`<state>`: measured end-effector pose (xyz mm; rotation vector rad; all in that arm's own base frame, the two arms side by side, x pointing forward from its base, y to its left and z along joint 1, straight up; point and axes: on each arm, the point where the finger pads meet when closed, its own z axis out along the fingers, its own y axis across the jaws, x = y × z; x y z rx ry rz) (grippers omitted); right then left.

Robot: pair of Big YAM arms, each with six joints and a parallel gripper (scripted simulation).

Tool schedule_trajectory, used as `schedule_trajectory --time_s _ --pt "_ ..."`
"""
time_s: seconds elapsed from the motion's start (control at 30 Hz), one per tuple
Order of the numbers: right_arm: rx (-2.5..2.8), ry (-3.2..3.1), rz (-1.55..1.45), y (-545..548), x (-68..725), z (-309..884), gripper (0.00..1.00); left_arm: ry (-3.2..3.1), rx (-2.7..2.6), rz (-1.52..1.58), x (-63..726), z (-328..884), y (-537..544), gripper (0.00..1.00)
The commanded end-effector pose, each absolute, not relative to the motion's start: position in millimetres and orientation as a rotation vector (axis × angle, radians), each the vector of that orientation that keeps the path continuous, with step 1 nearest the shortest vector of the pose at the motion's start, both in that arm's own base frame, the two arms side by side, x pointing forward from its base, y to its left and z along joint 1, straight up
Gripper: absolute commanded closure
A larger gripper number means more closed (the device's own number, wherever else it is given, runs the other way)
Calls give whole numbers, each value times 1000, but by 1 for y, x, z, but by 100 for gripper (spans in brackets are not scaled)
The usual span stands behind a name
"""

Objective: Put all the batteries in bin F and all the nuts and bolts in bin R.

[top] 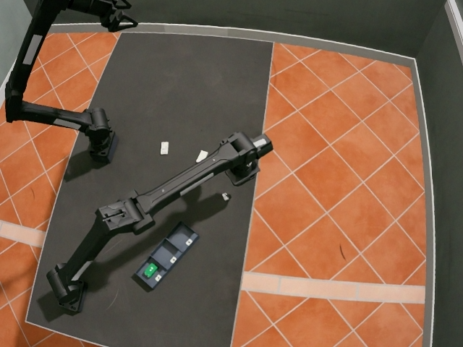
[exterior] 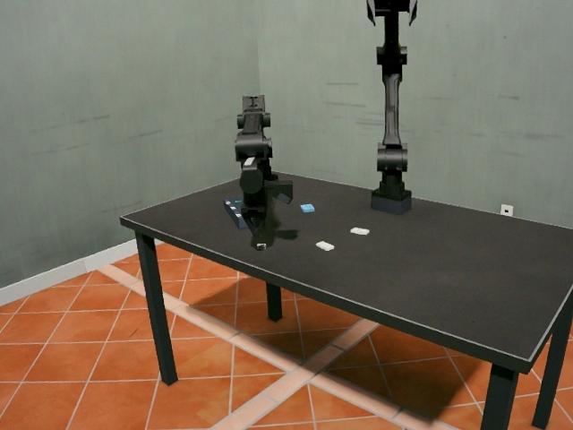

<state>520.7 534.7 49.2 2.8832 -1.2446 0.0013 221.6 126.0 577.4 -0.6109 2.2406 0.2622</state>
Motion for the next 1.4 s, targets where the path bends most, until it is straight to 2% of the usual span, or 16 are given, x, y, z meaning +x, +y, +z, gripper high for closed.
schedule_trajectory --time_s 0.0,1.37 --pt "2932 -1253 25 549 517 72 89 2192 -587 279 211 603 121 0" --pt "2923 -1250 20 545 513 67 89 2192 -587 279 211 603 121 0"
